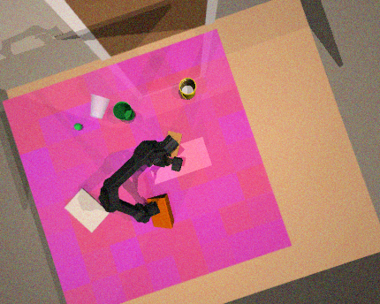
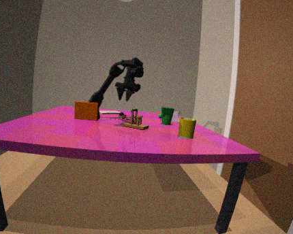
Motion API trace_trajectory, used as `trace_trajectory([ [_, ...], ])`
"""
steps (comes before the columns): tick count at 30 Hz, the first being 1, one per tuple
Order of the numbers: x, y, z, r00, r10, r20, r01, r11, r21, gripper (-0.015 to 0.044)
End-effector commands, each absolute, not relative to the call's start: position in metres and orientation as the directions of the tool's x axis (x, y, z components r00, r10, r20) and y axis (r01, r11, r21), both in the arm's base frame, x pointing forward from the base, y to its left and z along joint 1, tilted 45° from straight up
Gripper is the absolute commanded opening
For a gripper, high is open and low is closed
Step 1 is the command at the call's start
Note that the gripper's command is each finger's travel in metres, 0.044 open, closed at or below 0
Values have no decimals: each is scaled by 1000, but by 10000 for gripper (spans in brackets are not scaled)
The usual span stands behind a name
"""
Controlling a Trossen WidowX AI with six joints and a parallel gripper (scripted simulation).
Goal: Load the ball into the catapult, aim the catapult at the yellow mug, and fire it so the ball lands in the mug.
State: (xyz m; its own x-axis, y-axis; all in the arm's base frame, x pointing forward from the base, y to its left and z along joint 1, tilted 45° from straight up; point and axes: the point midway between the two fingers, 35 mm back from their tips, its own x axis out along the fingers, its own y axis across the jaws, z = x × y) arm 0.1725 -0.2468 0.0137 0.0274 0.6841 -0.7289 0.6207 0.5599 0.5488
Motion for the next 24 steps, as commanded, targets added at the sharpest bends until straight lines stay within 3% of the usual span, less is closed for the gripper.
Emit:
trace_trajectory([
  [1, 163, -263, 39, 59, 622, -781, 633, 582, 510, 440],
  [4, 176, -262, 16, 68, 631, -773, 641, 566, 519, 440],
  [14, 226, -328, -16, 255, 404, -879, 735, 509, 447, 440],
  [24, 281, -397, -25, 460, 163, -873, 771, 413, 484, 440],
])
